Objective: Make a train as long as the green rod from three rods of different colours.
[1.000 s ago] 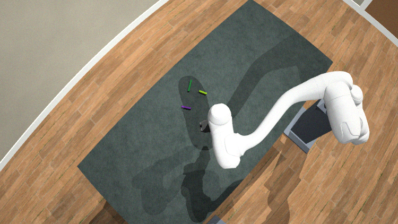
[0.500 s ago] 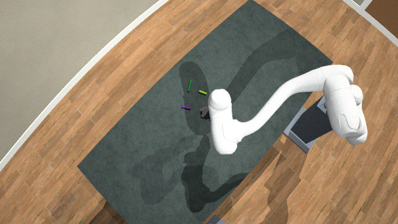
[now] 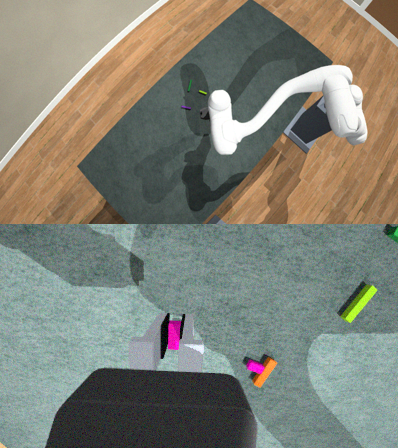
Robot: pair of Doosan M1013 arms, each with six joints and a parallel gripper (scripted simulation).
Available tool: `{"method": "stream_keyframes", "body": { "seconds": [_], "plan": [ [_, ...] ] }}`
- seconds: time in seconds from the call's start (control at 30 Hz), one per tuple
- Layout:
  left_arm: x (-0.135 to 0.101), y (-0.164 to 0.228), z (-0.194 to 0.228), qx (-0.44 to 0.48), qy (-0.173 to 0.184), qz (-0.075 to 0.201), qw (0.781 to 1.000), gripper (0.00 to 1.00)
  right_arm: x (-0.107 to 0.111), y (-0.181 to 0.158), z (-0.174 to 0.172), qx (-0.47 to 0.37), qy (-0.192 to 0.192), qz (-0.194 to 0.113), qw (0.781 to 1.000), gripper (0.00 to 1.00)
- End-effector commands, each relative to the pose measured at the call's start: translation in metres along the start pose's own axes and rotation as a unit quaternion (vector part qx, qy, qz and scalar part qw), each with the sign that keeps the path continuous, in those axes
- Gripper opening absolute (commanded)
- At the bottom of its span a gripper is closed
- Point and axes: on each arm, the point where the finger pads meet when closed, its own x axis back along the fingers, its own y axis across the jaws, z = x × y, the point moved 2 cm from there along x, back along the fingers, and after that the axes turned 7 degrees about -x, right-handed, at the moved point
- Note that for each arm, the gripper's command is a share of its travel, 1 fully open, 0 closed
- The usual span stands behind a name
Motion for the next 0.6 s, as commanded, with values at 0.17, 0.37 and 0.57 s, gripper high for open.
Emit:
{"method": "stream_keyframes", "body": {
  "seconds": [0.17, 0.37, 0.57],
  "plan": [
    [0.000, 0.000, 0.000, 0.000, 0.000, 0.000, 1.000, 1.00, -0.032, 0.000, 0.000, 0.000, 0.001, 0.000, 1.000, 0.24],
    [0.000, 0.000, 0.000, 0.000, 0.000, 0.000, 1.000, 1.00, -0.058, 0.000, 0.000, 0.000, 0.001, 0.000, 1.000, 0.24],
    [0.000, 0.000, 0.000, 0.000, 0.000, 0.000, 1.000, 1.00, -0.069, 0.000, 0.000, 0.000, 0.001, 0.000, 1.000, 0.24]
  ]
}}
